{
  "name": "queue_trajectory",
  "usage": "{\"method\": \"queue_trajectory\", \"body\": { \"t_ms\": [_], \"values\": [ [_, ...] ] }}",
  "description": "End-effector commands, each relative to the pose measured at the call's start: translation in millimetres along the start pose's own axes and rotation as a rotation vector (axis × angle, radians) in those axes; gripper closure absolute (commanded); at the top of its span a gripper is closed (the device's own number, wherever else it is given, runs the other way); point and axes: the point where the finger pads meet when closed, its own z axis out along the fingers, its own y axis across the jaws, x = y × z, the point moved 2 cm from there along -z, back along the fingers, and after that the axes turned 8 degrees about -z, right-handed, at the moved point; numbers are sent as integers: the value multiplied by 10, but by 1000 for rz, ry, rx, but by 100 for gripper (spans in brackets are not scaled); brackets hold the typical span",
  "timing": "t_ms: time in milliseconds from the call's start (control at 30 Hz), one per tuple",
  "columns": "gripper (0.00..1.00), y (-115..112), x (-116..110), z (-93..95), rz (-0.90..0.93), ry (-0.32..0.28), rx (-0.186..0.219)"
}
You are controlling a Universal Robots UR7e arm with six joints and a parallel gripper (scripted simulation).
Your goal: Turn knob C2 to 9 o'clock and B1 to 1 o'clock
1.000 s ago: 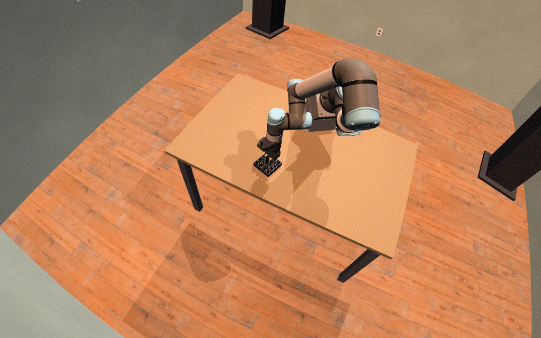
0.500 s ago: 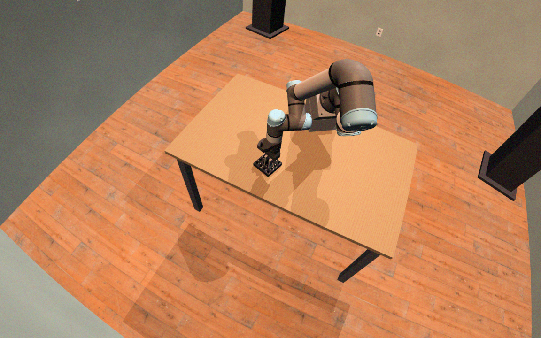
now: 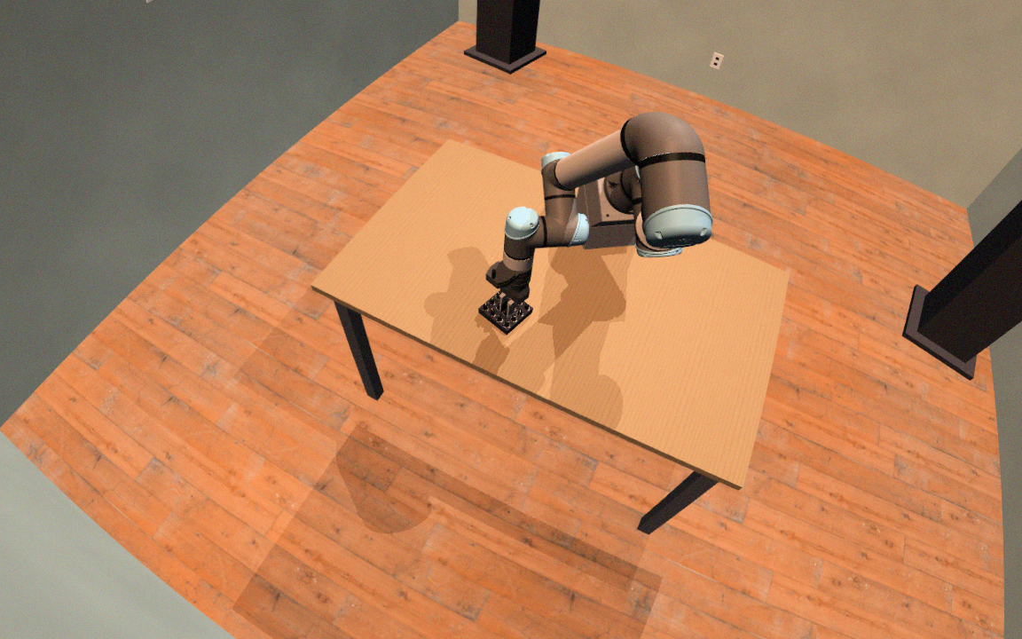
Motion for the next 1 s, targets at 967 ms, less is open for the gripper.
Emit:
{"method": "queue_trajectory", "body": {
  "t_ms": [967],
  "values": [
    [70,2,3,-3,0,1,-1]
  ]
}}
